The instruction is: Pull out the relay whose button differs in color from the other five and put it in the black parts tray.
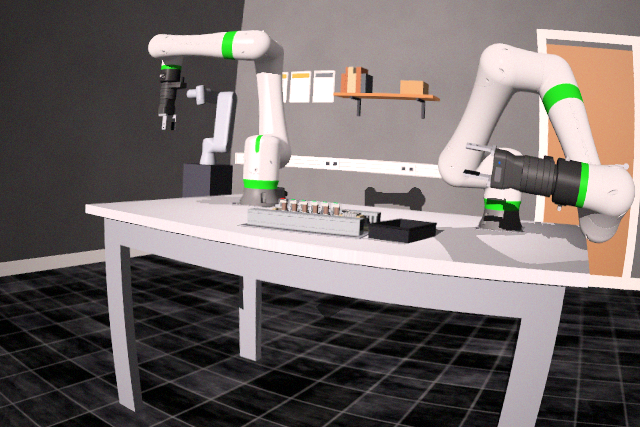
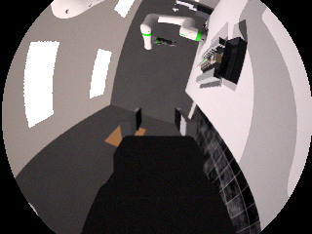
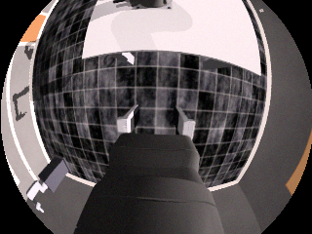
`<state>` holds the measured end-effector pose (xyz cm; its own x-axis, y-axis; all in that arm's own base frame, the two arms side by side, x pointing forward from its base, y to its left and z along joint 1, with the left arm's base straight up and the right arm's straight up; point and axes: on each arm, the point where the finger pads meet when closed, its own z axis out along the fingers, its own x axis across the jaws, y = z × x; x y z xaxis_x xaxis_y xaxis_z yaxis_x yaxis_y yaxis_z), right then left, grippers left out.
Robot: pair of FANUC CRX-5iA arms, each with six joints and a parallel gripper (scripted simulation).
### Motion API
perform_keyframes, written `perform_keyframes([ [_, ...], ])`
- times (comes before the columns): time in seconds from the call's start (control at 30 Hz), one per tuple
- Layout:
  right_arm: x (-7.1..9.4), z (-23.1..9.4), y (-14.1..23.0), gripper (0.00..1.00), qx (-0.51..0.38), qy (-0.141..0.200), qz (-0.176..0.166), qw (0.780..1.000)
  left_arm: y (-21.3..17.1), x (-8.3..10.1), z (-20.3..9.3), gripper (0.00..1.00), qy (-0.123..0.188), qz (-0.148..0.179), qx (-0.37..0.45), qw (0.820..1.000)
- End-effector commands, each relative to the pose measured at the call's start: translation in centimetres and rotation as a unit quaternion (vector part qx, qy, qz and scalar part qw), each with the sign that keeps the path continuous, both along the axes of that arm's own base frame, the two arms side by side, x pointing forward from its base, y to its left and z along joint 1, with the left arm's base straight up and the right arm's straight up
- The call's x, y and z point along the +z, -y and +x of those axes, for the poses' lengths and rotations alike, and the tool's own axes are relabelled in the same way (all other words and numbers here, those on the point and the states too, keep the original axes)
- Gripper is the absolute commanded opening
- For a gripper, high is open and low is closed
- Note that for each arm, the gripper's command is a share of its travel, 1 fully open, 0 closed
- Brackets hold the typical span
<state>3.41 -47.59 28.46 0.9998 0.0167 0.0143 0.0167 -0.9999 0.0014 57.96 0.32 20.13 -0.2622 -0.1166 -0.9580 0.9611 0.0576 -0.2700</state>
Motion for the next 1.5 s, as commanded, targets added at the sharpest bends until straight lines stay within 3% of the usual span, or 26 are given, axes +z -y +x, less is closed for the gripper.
perform_keyframes([
  [0.0, 0.3, -1.3, 0.0, 1.00, -0.001, -0.003, 0.000, 1.000, 0.0, 0.1, 0.0, 1.00, 0.001, 0.000, 0.000, 1.000],
  [0.37, 0.5, -2.8, -0.1, 1.00, -0.002, -0.007, 0.001, 1.000, 0.0, 0.1, 0.0, 1.00, 0.001, 0.000, 0.000, 1.000],
  [1.47, 0.5, -2.8, -0.1, 1.00, -0.002, -0.007, 0.001, 1.000, 0.0, 0.1, 0.0, 0.98, 0.001, 0.000, 0.000, 1.000],
])
